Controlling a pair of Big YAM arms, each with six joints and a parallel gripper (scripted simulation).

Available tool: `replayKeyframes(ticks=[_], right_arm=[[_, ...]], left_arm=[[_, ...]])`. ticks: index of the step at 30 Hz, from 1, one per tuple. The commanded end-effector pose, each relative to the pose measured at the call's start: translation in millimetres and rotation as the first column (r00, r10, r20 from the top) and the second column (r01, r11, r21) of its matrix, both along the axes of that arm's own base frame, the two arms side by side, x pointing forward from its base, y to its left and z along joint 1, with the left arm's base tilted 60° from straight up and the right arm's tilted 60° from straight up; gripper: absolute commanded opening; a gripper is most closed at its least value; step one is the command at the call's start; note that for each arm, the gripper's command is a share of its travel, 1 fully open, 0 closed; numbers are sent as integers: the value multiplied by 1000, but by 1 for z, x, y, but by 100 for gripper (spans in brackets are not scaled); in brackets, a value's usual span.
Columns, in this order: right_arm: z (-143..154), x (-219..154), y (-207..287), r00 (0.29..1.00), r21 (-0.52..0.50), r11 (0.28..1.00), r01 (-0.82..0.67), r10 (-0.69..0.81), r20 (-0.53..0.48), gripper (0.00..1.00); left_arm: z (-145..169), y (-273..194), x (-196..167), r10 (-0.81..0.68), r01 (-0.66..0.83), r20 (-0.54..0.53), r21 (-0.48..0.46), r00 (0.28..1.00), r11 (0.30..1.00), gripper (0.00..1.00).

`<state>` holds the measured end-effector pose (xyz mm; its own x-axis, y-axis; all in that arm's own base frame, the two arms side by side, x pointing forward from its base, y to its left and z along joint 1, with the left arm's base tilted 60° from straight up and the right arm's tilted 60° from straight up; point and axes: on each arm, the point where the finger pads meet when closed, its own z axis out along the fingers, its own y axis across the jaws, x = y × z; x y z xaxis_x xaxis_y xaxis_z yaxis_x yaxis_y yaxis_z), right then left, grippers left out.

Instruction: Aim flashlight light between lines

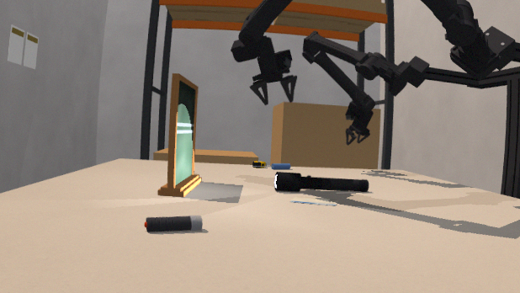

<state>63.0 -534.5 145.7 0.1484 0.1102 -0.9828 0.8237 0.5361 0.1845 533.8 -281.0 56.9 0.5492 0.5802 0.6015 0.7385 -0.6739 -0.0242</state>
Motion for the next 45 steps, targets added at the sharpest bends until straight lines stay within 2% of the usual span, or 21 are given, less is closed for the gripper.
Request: replayKeyframes(ticks=[1, 2, 3, 6, 10, 12, 15, 25, 26, 27, 29, 31, 34, 39, 40, 43, 45], right_arm=[[1, -2, 2, 1000, -3, 1000, 4, -4, 1, 95], [1, -2, 2, 1000, -3, 1000, 4, -4, 1, 95], [-26, 0, 12, 1000, 67, 998, 0, -1, 7, 95], [-36, 1, 17, 1000, 76, 997, 0, -1, 8, 95], [-73, 2, 36, 1000, 166, 986, -1, -2, 15, 95], [-73, 2, 36, 1000, 166, 986, -1, -2, 15, 95], [-98, 3, 52, 1000, 228, 974, 1, -5, 18, 95], [-196, 11, 142, 999, 512, 859, -11, -11, 40, 95], [-192, 41, 140, 997, 488, 870, -71, 68, 24, 95], [-198, 59, 144, 994, 510, 855, -97, 106, 11, 95], [-198, 59, 144, 994, 510, 855, -97, 106, 11, 95], [-220, 41, 168, 1000, 598, 802, -20, 26, -1, 95], [-243, 68, 204, 995, 667, 744, -42, 94, -42, 95], [-269, 92, 246, 975, 726, 687, -15, 170, -141, 95], [-257, 85, 201, 986, 660, 751, 10, 102, -131, 95], [-277, 90, 269, 967, 759, 651, 7, 188, -170, 95], [-281, 92, 275, 962, 765, 644, 11, 203, -185, 95]], left_arm=[[14, -15, -1, -23, 23, 18, -17, 1000, 1000, 100], [14, -15, -1, -23, 23, 18, -17, 1000, 1000, 100], [14, -15, -1, -23, 23, 18, -17, 1000, 1000, 100], [14, -15, -1, -23, 23, 18, -17, 1000, 1000, 100], [14, -15, -1, -23, 23, 18, -17, 1000, 1000, 100], [14, -15, -1, -23, 23, 18, -17, 1000, 1000, 100], [14, -15, -1, -23, 23, 18, -17, 1000, 1000, 100], [14, -15, -1, -23, 23, 18, -17, 1000, 1000, 100], [14, -15, -1, -23, 23, 18, -17, 1000, 1000, 100], [14, -15, -1, -23, 23, 18, -17, 1000, 1000, 100], [14, -15, -1, -23, 23, 18, -17, 1000, 1000, 100], [14, -15, -1, -23, 23, 18, -17, 1000, 1000, 100], [14, -15, -1, -23, 23, 18, -17, 1000, 1000, 100], [14, -15, -1, -23, 23, 18, -17, 1000, 1000, 100], [14, -15, -1, -23, 23, 18, -17, 1000, 1000, 100], [14, -15, -1, -23, 23, 18, -17, 1000, 1000, 100], [14, -15, -1, -23, 23, 18, -17, 1000, 1000, 100]])
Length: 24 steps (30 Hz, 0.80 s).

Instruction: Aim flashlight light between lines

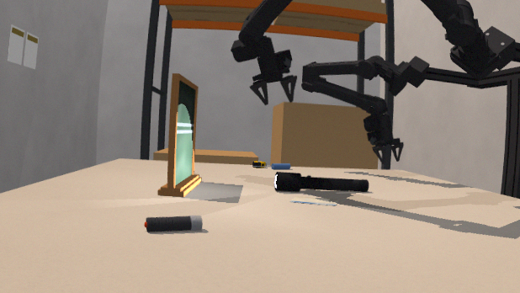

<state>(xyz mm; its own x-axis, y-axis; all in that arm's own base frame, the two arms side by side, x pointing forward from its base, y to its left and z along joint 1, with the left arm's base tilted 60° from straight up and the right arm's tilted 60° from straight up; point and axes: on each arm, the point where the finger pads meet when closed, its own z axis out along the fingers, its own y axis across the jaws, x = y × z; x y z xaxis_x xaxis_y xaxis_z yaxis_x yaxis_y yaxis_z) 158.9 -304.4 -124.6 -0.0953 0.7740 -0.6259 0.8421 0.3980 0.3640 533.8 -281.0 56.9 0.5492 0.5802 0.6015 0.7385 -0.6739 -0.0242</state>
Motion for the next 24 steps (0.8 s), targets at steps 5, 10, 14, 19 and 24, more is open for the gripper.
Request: replayKeyframes(ticks=[5, 10, 14, 19, 24], right_arm=[[-26, 1, 81, 988, 149, 986, -71, 90, -125, 95], [-35, -2, 105, 970, 182, 978, -103, 139, -200, 95], [-39, 1, 109, 957, 168, 978, -124, 162, -240, 95], [-47, -6, 136, 923, 212, 963, -165, 227, -310, 95], [-50, -22, 163, 873, 240, 950, -199, 283, -398, 95]], left_arm=[[14, -15, -1, -23, 23, 18, -17, 1000, 1000, 100], [14, -15, -1, -23, 23, 18, -17, 1000, 1000, 100], [14, -15, -1, -23, 23, 18, -17, 1000, 1000, 100], [14, -15, -1, -23, 23, 18, -17, 1000, 1000, 100], [14, -15, -1, -23, 23, 18, -17, 1000, 1000, 100]])
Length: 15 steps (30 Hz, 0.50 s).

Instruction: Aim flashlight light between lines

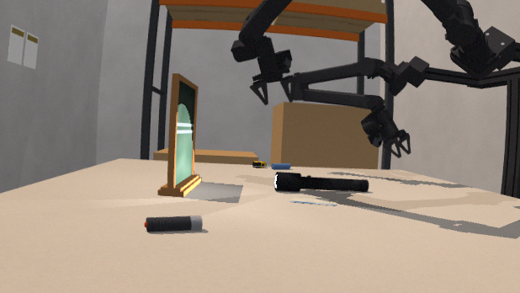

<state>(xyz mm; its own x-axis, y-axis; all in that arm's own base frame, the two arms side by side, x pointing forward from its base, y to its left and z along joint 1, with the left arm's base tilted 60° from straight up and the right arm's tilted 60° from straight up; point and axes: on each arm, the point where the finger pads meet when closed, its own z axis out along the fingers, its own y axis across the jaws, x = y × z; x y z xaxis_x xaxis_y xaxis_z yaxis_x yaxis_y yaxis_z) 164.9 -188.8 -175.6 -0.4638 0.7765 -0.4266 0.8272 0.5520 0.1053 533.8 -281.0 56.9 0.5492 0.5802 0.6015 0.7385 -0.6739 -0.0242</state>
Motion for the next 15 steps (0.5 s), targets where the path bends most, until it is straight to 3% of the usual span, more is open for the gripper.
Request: replayKeyframes(ticks=[1, 4, 13, 14, 15], right_arm=[[0, -29, 50, 995, 76, 996, -37, 43, -91, 95], [-3, -45, 73, 978, 105, 990, -92, 110, -178, 95], [-4, -66, 94, 929, 105, 976, -189, 213, -304, 95], [-5, -72, 98, 912, 111, 972, -207, 233, -337, 95], [-16, -16, 54, 951, -12, 981, -195, 186, -245, 95]], left_arm=[[14, -15, -1, -23, 23, 18, -17, 1000, 1000, 100], [14, -15, -1, -23, 23, 18, -17, 1000, 1000, 100], [14, -15, -1, -23, 23, 18, -17, 1000, 1000, 100], [26, 1, 16, 33, -30, 54, -46, 998, 998, 100], [57, 19, 33, 93, -82, 114, -97, 989, 992, 100]])
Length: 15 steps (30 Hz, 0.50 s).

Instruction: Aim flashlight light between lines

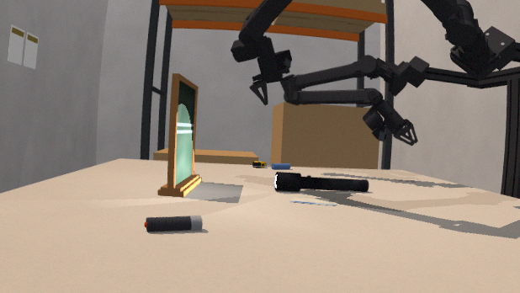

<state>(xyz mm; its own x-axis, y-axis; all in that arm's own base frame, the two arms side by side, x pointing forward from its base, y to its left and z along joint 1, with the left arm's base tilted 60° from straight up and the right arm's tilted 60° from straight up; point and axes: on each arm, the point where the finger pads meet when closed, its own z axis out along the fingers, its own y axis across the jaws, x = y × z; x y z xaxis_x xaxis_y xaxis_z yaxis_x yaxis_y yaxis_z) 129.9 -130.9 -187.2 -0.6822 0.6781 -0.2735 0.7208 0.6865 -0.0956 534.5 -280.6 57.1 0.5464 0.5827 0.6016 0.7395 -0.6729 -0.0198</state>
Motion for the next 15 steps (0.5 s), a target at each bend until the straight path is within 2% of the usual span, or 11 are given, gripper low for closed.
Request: replayKeyframes(ticks=[1, 2, 7, 11, 13, 14, 15], right_arm=[[-4, 24, -8, 999, -48, 999, -26, 27, 28, 95], [-8, 6, 10, 998, -5, 998, -60, 59, -37, 95], [-6, 32, 1, 988, -71, 986, -153, 151, -41, 95], [-8, 50, -2, 978, -115, 972, -206, 201, -54, 95], [-8, 50, -2, 978, -115, 972, -206, 201, -54, 95], [-9, 45, 1, 975, -114, 970, -215, 208, -74, 95], [-11, 53, 0, 972, -126, 965, -230, 222, -73, 95]], left_arm=[[61, 22, 34, 140, -121, 136, -138, 981, 983, 100], [29, 19, 16, 145, -133, 100, -125, 984, 983, 100], [53, 27, 26, 289, -231, 176, -287, 941, 929, 100], [70, 41, 35, 408, -296, 210, -415, 889, 860, 100], [70, 41, 35, 408, -296, 210, -415, 889, 860, 100], [75, 32, 32, 417, -291, 216, -446, 883, 846, 100], [80, 45, 39, 456, -314, 220, -474, 862, 823, 100]])
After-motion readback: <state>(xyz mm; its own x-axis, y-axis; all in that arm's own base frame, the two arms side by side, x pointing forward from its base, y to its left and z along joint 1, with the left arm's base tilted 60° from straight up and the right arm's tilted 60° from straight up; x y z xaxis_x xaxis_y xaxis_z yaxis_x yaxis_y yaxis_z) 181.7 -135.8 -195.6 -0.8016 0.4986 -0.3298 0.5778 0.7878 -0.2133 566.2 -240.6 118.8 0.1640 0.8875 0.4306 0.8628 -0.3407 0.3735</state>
